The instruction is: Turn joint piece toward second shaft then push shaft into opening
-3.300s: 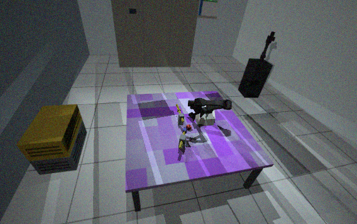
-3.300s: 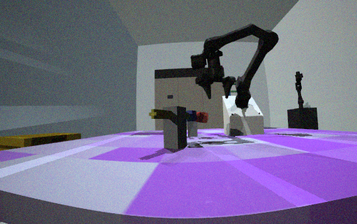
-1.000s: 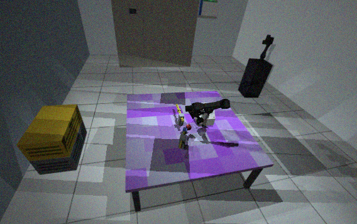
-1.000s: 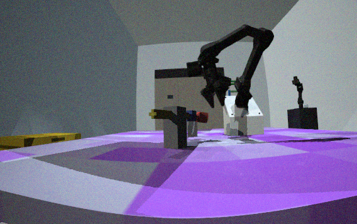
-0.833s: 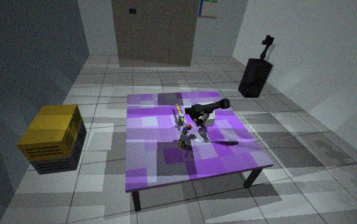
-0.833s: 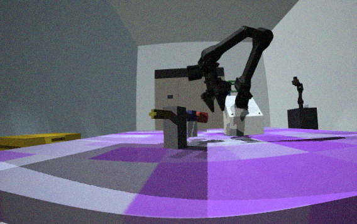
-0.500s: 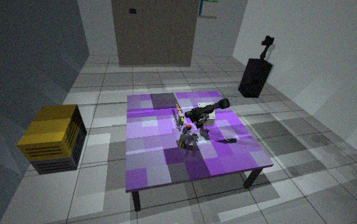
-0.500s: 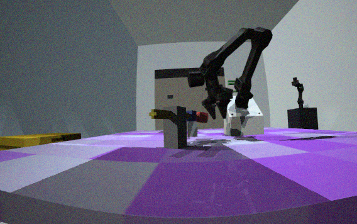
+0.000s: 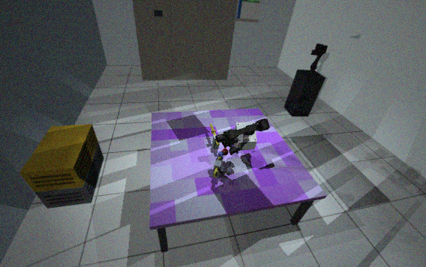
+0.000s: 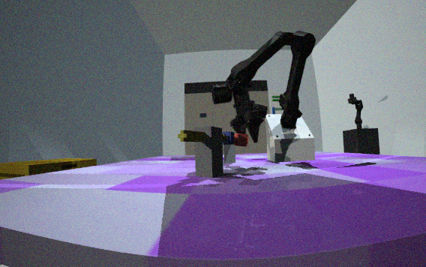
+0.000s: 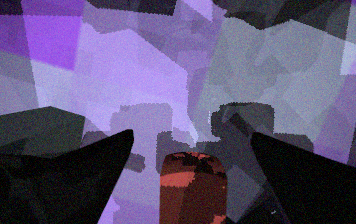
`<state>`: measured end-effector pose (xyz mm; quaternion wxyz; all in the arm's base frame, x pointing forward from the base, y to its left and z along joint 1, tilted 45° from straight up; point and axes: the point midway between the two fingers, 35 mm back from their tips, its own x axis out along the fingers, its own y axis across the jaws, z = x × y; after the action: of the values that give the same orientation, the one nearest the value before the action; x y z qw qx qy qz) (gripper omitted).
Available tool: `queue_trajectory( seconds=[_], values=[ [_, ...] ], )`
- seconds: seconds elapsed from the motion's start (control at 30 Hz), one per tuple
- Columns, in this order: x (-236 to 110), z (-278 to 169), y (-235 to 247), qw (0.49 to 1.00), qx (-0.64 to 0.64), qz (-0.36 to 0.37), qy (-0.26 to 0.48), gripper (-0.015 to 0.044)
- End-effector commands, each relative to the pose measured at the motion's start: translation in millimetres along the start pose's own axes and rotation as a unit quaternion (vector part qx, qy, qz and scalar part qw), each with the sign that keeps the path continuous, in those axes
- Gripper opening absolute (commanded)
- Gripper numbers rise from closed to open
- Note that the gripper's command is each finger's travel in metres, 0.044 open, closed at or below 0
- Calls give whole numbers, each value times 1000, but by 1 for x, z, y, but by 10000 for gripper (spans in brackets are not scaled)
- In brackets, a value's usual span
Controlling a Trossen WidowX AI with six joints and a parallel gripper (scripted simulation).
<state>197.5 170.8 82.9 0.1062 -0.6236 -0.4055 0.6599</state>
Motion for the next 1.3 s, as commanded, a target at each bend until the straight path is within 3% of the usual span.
queue_trajectory(
  seconds=[0.0,0.83,1.17,1.27],
  values=[
    [-1,-12,-1,1000,2,-3,-1,440],
    [27,-22,0,1000,2,-4,-1,440],
    [27,-22,0,1000,2,-4,-1,182],
    [27,-22,0,1000,2,-4,-1,182]
  ],
)
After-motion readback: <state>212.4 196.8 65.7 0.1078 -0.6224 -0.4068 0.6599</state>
